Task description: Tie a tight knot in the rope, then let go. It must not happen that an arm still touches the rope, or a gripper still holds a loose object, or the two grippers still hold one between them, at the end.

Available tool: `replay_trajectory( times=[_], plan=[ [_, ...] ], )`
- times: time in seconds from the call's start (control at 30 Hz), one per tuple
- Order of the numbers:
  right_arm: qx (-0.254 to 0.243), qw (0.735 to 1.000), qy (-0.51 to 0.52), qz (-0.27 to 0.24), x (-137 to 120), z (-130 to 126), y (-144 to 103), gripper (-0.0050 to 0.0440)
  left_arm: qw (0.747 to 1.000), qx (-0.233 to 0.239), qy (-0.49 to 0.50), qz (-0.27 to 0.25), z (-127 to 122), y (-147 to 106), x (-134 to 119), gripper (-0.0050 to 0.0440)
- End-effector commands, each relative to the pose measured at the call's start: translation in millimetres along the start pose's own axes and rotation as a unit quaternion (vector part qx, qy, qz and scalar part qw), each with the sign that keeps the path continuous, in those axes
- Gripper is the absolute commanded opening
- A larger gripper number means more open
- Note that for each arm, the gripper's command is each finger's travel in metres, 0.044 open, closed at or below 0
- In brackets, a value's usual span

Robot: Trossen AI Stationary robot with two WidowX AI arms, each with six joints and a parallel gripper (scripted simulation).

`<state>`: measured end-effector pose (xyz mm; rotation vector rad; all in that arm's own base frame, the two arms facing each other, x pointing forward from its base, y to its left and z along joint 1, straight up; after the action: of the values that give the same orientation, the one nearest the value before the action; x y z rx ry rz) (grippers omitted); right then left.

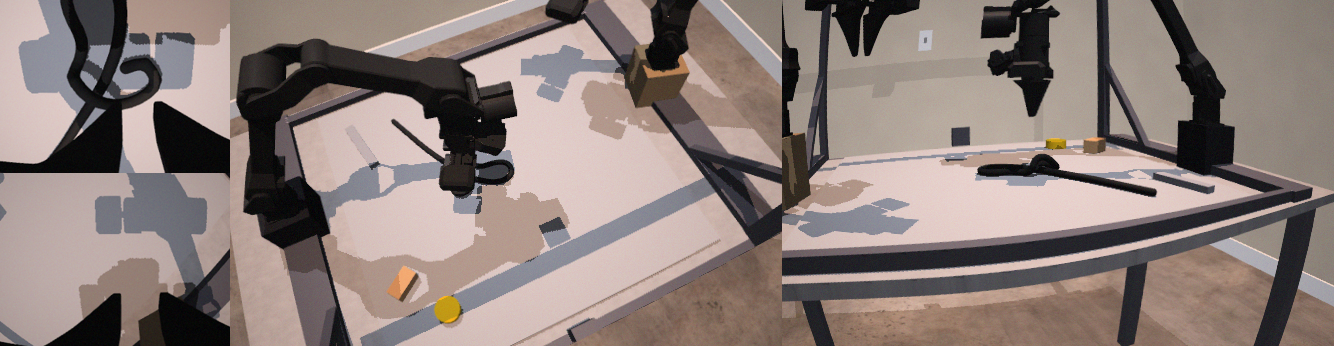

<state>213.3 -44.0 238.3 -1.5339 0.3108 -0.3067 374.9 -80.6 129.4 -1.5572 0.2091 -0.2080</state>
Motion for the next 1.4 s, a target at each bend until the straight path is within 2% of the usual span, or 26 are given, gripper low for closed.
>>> replay_trajectory(
  times=[0.0,0.3,1.23,1.37],
  plan=[
    [0.004,1.0,-0.002,-0.008,-1,0,-4,0.01,0.998,0.0,0.059,-0.016,0,-12,1,0.008],
    [0.004,1.0,-0.002,-0.008,-1,0,-4,0.01,0.998,0.0,0.059,-0.016,0,-11,1,0.008],
    [0.004,1.0,-0.002,-0.008,-1,0,-4,0.01,0.998,0.0,0.059,-0.018,0,39,40,0.008],
    [0.004,1.0,-0.002,-0.008,-1,0,-4,0.01,0.998,0.0,0.059,-0.018,0,40,40,0.008]
  ],
)
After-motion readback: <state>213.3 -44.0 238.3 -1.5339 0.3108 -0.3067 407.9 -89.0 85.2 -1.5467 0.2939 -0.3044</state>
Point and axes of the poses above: on each arm, the point midway between the two fingers, 35 mm back from their tips, its own y axis out along the fingers, its own z axis across the jaws, x = y × z, the point moved 9 cm from there along -y, back along the fingers, and after that the axes turned 12 degrees about -y, right-handed, at the moved point
